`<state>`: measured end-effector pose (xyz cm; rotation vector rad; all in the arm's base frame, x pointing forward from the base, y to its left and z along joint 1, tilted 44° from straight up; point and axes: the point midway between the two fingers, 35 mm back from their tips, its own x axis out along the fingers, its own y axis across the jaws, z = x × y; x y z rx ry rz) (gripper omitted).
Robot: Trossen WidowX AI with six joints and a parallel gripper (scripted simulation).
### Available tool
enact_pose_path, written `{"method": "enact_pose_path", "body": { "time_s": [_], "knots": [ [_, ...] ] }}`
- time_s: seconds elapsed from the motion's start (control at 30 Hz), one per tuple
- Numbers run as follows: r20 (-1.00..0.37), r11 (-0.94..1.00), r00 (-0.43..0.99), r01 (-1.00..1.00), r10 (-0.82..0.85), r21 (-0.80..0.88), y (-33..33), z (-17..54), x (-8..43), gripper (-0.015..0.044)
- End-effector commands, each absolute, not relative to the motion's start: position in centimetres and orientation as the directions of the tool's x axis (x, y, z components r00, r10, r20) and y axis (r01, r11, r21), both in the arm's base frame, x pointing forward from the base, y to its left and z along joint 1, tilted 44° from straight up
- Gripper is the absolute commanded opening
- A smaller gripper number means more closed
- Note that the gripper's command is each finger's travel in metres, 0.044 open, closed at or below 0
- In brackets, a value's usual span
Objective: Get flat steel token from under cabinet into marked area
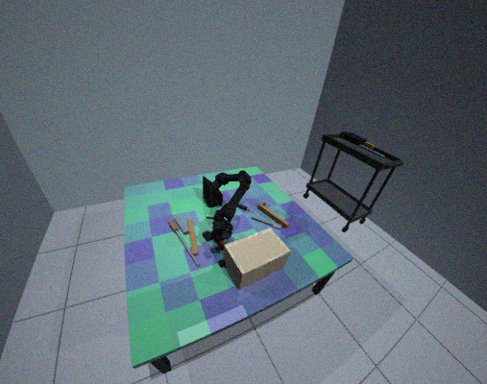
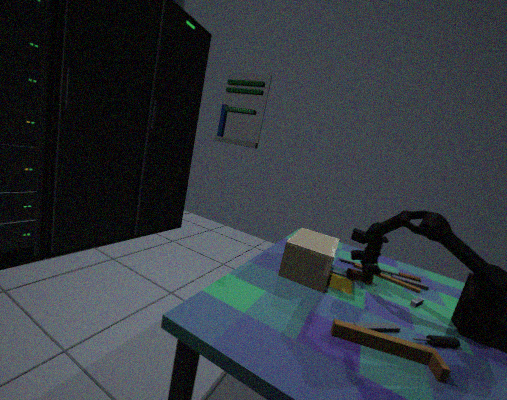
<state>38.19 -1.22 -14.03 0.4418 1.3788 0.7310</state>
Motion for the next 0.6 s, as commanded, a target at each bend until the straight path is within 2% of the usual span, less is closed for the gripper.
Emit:
{"method": "enact_pose_path", "body": {
  "time_s": [0.0, 0.57],
  "knots": [
    [-0.719, 0.709, 0.031, -0.207, 0.694, 0.675, -1.2, -13.9, 38.8, 0.0000],
    [-0.719, 0.708, 0.031, -0.208, 0.694, 0.675, -0.9, -13.6, 40.4, 0.0000]
  ]
}}
